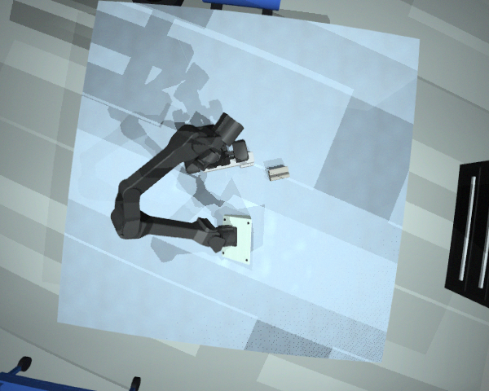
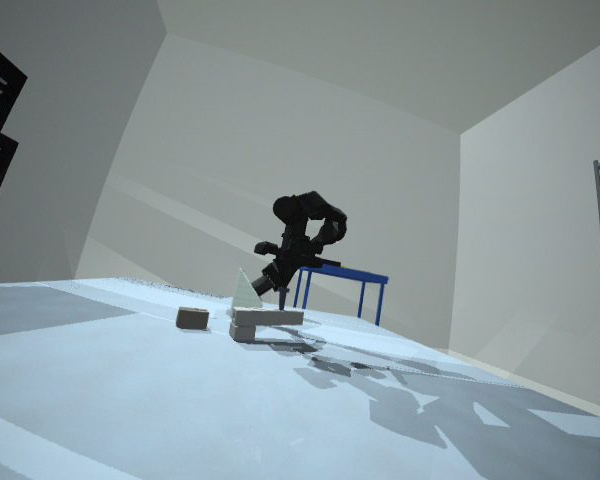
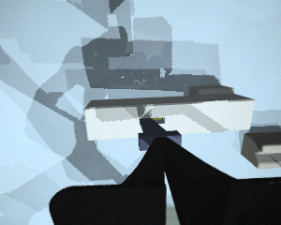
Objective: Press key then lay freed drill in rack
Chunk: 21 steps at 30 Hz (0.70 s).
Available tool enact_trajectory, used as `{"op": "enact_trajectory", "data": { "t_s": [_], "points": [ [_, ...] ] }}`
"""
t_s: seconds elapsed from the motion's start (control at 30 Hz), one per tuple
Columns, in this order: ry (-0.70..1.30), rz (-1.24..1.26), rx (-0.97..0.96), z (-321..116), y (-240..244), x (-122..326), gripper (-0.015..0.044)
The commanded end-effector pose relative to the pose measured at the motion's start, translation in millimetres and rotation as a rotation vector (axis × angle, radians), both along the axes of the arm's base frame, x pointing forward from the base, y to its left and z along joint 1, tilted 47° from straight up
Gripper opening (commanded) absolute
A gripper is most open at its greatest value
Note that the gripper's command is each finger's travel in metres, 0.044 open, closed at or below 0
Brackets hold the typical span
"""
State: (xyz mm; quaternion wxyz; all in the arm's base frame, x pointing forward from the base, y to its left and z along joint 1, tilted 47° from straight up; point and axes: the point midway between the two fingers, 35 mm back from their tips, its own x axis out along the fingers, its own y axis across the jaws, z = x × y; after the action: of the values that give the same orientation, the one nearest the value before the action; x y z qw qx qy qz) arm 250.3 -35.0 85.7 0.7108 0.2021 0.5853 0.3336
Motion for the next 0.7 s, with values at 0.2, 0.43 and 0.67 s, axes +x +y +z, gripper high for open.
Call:
{"op": "enact_trajectory", "data": {
  "t_s": [0.2, 0.43, 0.67],
  "points": [
    [0.039, 0.029, 0.013, -11.6, 13.0, -6.2, 0.0000],
    [0.039, 0.029, 0.014, -13.4, 15.1, -6.4, 0.0000],
    [0.039, 0.029, 0.014, -15.7, 17.9, -6.5, 0.0000]
  ]
}}
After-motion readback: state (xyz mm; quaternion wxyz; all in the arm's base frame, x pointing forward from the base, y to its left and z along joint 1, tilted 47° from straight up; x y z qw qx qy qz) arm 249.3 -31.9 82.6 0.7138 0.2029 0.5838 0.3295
